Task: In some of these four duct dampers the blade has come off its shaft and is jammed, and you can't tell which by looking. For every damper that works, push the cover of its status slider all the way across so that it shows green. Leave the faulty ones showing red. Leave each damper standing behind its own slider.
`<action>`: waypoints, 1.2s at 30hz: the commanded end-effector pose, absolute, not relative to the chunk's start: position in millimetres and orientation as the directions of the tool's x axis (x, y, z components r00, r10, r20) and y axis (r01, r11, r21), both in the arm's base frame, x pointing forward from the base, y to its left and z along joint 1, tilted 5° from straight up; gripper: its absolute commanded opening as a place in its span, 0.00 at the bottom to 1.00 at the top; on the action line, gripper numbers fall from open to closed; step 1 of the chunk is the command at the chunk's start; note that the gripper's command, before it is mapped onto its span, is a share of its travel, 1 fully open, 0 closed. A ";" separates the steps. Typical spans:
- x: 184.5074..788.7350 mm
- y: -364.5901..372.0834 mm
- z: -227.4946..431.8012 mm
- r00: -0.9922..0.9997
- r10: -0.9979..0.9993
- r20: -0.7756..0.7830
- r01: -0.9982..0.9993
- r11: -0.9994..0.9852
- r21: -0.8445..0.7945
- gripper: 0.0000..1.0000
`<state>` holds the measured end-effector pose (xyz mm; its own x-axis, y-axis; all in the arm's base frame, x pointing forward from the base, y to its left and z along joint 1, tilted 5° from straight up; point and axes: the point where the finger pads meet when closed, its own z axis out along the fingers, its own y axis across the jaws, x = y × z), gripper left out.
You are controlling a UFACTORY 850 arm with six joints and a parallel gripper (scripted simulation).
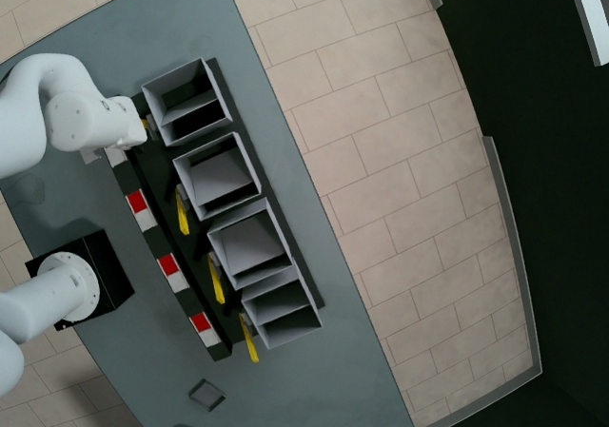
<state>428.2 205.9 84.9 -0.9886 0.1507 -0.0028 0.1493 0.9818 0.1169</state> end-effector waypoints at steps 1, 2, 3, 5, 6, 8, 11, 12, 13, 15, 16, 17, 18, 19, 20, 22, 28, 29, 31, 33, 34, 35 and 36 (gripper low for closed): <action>428.9 206.2 85.5 -0.989 0.151 -0.004 0.149 0.982 0.118 0.39; 428.9 206.2 85.5 -0.989 0.151 -0.004 0.149 0.982 0.118 0.39; 428.9 206.2 85.5 -0.989 0.151 -0.004 0.149 0.982 0.118 0.39; 428.9 206.2 85.8 -0.989 0.151 -0.004 0.149 0.982 0.118 0.39; 428.9 206.1 86.1 -0.989 0.151 -0.004 0.149 0.982 0.118 0.39; 428.9 206.0 87.5 -0.989 0.151 -0.004 0.149 0.982 0.118 0.39; 428.8 205.5 91.3 -0.989 0.151 -0.004 0.149 0.982 0.118 0.39; 428.8 205.3 93.1 -0.989 0.151 -0.004 0.149 0.982 0.118 0.39; 428.7 205.1 95.3 -0.989 0.151 -0.004 0.149 0.982 0.118 0.39; 428.6 204.5 100.5 -0.989 0.151 -0.004 0.149 0.982 0.118 0.39; 428.6 204.5 100.5 -0.989 0.151 -0.004 0.149 0.982 0.118 0.39; 428.6 204.5 100.5 -0.989 0.151 -0.004 0.149 0.982 0.118 0.39; 428.6 204.1 103.6 -0.989 0.151 -0.004 0.149 0.982 0.118 0.39; 428.5 203.7 107.0 -0.989 0.151 -0.004 0.149 0.982 0.118 0.39; 428.4 203.3 110.6 -0.989 0.151 -0.004 0.149 0.982 0.118 0.39; 428.2 202.3 118.8 -0.989 0.151 -0.004 0.149 0.982 0.118 0.39; 427.7 199.4 144.4 -0.989 0.151 -0.004 0.149 0.982 0.118 0.39; 427.6 199.0 147.9 -0.989 0.151 -0.004 0.149 0.982 0.118 0.39; 427.5 198.2 154.0 -0.989 0.151 -0.004 0.149 0.982 0.118 0.39; 427.5 198.0 156.5 -0.989 0.151 -0.004 0.149 0.982 0.118 0.39; 427.5 198.0 156.5 -0.989 0.151 -0.004 0.149 0.982 0.118 0.39; 427.4 197.7 158.6 -0.989 0.151 -0.004 0.149 0.982 0.118 0.39; 427.4 197.5 160.3 -0.989 0.151 -0.004 0.149 0.982 0.118 0.39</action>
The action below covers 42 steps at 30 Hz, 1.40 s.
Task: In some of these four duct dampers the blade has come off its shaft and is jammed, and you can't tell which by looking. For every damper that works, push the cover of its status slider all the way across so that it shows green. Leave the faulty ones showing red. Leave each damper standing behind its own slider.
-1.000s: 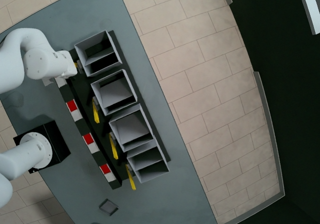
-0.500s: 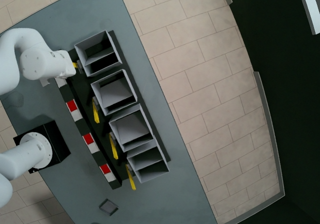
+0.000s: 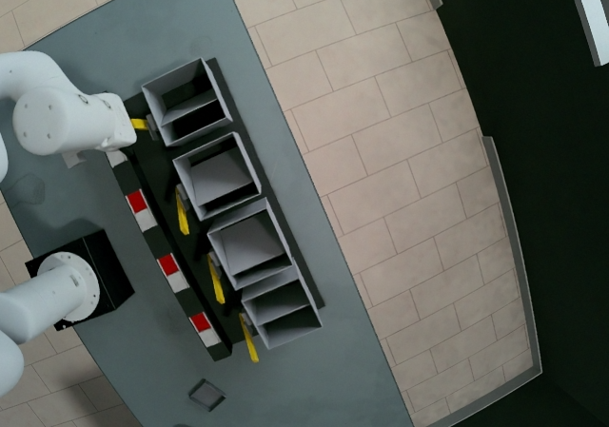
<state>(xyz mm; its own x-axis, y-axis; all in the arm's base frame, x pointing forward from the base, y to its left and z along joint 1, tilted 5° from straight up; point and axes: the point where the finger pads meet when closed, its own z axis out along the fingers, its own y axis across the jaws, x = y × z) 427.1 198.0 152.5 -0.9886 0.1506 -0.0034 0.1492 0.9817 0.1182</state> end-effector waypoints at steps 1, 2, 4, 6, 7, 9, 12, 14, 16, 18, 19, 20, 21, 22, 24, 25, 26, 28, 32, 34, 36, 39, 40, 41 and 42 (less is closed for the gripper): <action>427.4 197.4 161.5 -0.989 0.151 -0.004 0.149 0.982 0.118 0.39; 427.3 197.3 162.5 -0.989 0.151 -0.004 0.149 0.982 0.118 0.39; 427.3 197.2 163.4 -0.989 0.151 -0.004 0.149 0.982 0.118 0.39; 427.3 197.1 163.5 -0.989 0.151 -0.004 0.149 0.982 0.118 0.39; 428.7 197.0 163.8 -0.989 0.151 -0.004 0.149 0.982 0.117 0.39; 452.6 193.2 168.3 -0.988 0.151 -0.005 0.150 0.983 0.109 0.39; 478.4 189.7 173.3 -0.988 0.151 -0.005 0.150 0.984 0.101 0.39; 486.6 188.9 174.9 -0.988 0.151 -0.005 0.150 0.984 0.098 0.39; 508.0 186.7 179.1 -0.988 0.151 -0.005 0.150 0.984 0.092 0.39; 519.3 185.6 181.4 -0.988 0.151 -0.005 0.150 0.985 0.088 0.39; 524.9 185.0 182.5 -0.988 0.151 -0.005 0.150 0.985 0.087 0.39; 532.6 184.0 184.0 -0.988 0.151 -0.006 0.150 0.985 0.084 0.39; 538.3 183.3 185.1 -0.988 0.152 -0.006 0.151 0.985 0.082 0.39; 539.2 183.1 185.3 -0.988 0.152 -0.006 0.151 0.985 0.082 0.39; 539.2 183.1 185.3 -0.988 0.152 -0.006 0.151 0.985 0.082 0.39; 539.2 183.1 185.3 -0.988 0.152 -0.006 0.151 0.985 0.082 0.39; 539.2 183.1 185.3 -0.988 0.152 -0.006 0.151 0.985 0.082 0.39; 539.2 183.1 185.3 -0.988 0.152 -0.006 0.151 0.985 0.082 0.39; 539.2 183.1 185.3 -0.988 0.152 -0.006 0.151 0.985 0.082 0.39; 539.2 183.1 185.3 -0.988 0.152 -0.006 0.151 0.985 0.082 0.39; 539.2 183.1 185.3 -0.988 0.152 -0.006 0.151 0.985 0.082 0.39; 539.2 183.1 185.3 -0.988 0.152 -0.006 0.151 0.985 0.082 0.39; 539.2 183.1 185.3 -0.988 0.152 -0.006 0.151 0.985 0.082 0.39; 539.2 183.1 185.3 -0.988 0.152 -0.006 0.151 0.985 0.082 0.39; 539.2 183.1 185.3 -0.988 0.152 -0.006 0.151 0.985 0.082 0.39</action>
